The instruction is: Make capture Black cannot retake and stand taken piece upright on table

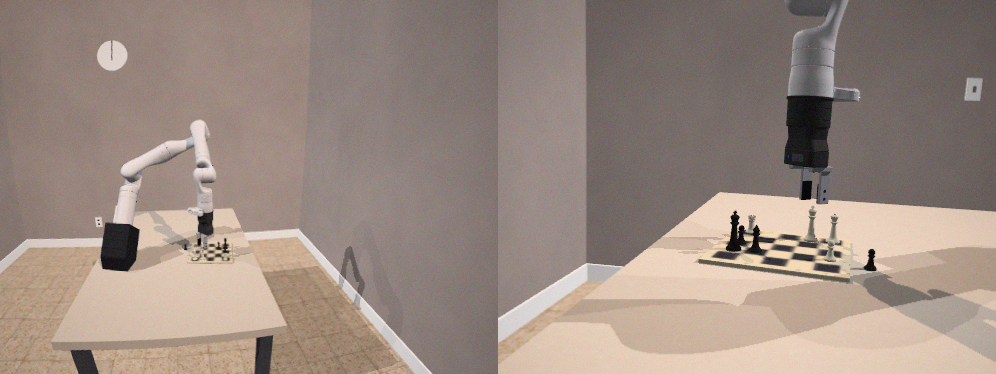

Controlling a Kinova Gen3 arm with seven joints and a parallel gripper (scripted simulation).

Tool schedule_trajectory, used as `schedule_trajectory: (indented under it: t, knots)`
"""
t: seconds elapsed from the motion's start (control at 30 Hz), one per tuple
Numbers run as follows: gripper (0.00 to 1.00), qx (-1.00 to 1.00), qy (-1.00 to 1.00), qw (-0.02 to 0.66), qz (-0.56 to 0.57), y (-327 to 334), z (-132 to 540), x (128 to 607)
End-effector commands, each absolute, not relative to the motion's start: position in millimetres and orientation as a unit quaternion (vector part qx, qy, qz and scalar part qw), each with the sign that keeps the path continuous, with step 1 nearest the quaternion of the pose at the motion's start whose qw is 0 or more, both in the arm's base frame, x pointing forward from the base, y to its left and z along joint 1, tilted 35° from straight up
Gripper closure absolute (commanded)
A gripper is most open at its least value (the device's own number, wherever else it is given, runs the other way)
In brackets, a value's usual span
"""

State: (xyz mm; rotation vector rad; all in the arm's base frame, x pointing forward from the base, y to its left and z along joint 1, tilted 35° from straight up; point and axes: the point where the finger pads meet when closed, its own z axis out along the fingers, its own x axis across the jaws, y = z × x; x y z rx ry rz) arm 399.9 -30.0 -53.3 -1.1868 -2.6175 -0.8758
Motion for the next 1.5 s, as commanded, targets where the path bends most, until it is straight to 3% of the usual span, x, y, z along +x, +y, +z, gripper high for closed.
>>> schedule_trajectory:
  t: [0.0, 1.47]
  knots:
    - [0.21, -0.394, -0.869, 0.068, -0.291, -30.8, -52.8, 400.4]
    - [0.21, -0.394, -0.869, 0.068, -0.291, -6.5, -88.5, 405.2]
